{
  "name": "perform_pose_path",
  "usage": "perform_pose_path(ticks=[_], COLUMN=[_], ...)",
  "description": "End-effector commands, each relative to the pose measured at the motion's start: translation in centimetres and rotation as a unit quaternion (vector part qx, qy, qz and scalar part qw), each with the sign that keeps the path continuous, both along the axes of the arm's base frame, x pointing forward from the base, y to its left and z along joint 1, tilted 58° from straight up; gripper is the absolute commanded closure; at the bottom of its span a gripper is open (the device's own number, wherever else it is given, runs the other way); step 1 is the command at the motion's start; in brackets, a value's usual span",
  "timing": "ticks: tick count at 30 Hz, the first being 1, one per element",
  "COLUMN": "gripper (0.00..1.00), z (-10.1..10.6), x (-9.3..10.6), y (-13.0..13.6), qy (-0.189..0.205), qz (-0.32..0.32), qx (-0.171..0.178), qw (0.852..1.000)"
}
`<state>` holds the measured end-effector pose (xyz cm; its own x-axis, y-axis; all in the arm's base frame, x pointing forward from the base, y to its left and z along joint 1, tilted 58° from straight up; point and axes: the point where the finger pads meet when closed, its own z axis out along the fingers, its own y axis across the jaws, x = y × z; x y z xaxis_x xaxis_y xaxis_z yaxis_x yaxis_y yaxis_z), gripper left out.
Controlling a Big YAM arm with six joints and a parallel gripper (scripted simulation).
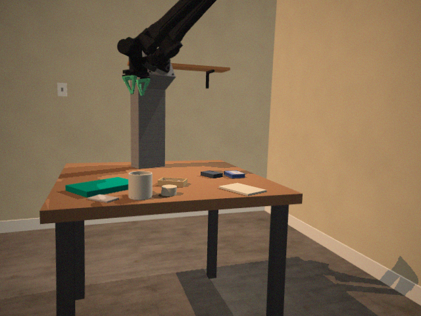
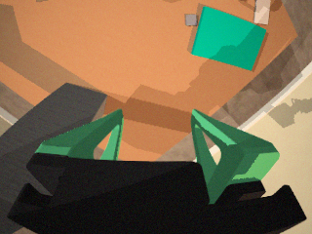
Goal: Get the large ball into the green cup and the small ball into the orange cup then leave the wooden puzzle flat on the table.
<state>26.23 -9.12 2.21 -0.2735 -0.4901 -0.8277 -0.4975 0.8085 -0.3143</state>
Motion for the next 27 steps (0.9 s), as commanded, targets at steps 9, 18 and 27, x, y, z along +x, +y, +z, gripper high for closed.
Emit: perform_pose_path(ticks=[9,18,27], gripper=[0.35,0.00,0.00], z=[0.0,0.1,-0.1], x=[0.0,0.0,6.6], y=[-0.1,-0.1,-0.5], qy=[-0.001,-0.002,0.027], qz=[-0.001,-0.001,0.035], qx=[-0.001,-0.001,-0.040], qw=[1.000,1.000,0.998])
